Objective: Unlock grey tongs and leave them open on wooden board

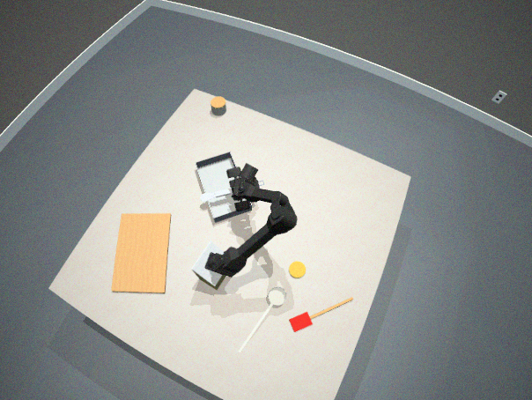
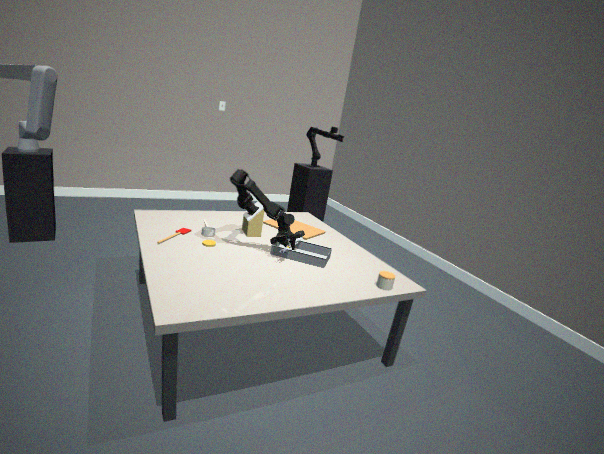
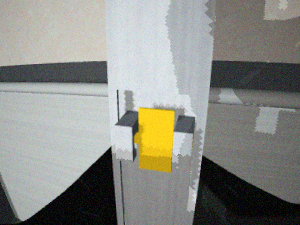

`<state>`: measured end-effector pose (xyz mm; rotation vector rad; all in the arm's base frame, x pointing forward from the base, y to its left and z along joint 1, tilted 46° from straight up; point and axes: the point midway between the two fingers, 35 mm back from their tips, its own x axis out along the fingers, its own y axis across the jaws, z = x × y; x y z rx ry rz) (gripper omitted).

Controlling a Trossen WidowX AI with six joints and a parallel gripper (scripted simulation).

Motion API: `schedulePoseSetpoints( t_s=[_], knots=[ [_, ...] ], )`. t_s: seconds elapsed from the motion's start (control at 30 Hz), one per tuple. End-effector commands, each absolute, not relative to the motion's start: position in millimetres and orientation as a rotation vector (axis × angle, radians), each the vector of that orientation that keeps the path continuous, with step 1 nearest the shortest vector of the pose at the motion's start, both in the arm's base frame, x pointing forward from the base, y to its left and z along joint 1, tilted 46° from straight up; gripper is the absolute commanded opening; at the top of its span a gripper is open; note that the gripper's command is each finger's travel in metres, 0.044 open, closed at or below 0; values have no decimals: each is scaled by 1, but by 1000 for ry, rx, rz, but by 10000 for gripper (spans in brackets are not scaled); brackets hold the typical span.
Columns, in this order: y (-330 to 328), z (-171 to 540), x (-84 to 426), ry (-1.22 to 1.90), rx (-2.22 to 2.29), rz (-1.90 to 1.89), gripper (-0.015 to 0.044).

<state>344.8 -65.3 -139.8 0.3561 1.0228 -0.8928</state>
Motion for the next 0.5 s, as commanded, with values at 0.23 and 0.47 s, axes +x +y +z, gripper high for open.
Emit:
schedulePoseSetpoints(
  t_s=[0.23, 0.47],
  knots=[
    [-53, -129, 350, 1024, 359, -891, -150],
    [-11, -86, 358, 1025, 361, -889, -150]
  ],
)
